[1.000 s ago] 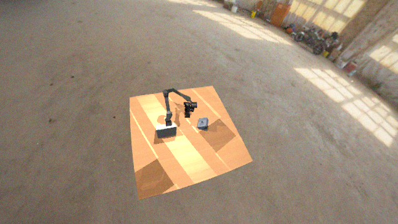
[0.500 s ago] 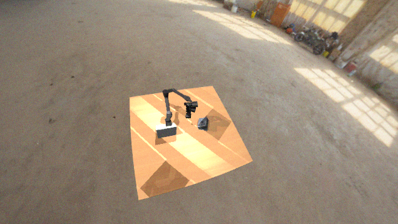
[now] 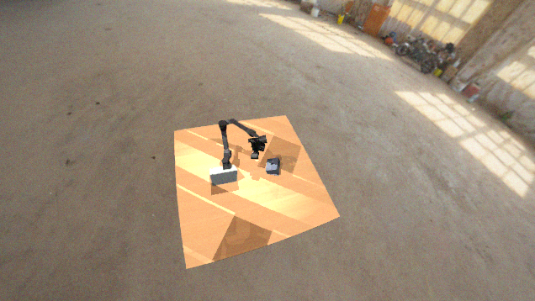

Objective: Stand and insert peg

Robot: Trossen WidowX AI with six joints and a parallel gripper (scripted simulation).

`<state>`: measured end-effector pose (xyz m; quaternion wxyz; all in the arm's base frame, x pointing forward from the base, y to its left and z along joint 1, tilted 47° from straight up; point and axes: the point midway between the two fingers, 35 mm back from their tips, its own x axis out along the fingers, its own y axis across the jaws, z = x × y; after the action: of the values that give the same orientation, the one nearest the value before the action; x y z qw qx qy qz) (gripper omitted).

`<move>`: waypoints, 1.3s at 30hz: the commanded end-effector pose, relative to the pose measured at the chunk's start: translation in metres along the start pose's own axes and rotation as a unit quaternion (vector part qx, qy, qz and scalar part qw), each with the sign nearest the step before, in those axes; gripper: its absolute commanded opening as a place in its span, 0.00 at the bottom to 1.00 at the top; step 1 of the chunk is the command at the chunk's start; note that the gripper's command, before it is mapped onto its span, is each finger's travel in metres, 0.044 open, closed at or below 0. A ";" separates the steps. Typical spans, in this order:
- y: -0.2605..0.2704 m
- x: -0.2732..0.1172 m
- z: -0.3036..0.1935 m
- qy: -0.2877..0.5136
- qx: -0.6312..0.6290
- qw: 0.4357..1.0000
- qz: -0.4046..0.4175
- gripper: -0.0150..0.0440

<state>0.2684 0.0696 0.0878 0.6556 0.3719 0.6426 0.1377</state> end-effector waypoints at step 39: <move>-0.015 -0.009 0.065 -0.138 0.113 0.984 0.013 0.25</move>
<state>0.3212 0.0326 0.0816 0.6892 0.4658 0.5545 0.0253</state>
